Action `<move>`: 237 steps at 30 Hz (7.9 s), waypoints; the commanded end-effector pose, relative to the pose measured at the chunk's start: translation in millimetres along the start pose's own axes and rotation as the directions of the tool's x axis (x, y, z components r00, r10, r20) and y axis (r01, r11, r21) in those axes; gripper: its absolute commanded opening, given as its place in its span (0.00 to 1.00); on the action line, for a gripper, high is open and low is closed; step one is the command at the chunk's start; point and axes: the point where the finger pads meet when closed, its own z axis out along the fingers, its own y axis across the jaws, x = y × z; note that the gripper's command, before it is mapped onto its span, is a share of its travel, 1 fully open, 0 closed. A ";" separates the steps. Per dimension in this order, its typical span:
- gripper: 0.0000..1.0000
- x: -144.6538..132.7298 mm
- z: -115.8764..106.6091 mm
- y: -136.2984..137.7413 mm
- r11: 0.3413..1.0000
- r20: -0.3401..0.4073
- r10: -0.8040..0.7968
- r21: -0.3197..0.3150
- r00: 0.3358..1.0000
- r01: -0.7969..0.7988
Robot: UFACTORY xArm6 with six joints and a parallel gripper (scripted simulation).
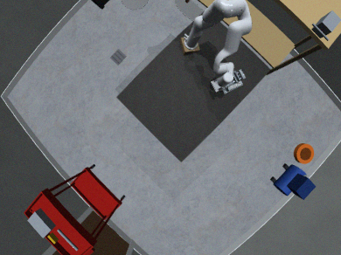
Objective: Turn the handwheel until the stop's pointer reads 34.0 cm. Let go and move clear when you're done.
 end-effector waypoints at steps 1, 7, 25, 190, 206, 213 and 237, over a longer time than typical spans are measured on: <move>0.06 0.0 -2.0 3.6 1.000 0.000 0.000 0.005 1.000 0.000; 0.06 0.0 -5.2 11.7 1.000 0.000 0.000 0.005 1.000 0.000; 0.06 0.0 -21.3 24.3 1.000 0.000 0.000 0.005 1.000 0.000; 0.06 -0.1 -58.5 -2.7 1.000 0.000 0.000 0.005 1.000 0.000; 0.06 -0.1 -57.1 -12.1 1.000 0.000 0.000 0.005 1.000 0.000; 0.06 -0.1 -54.3 -18.1 1.000 0.000 0.000 0.005 1.000 0.000; 0.06 -0.1 -31.8 -31.7 1.000 0.000 0.000 0.005 1.000 0.000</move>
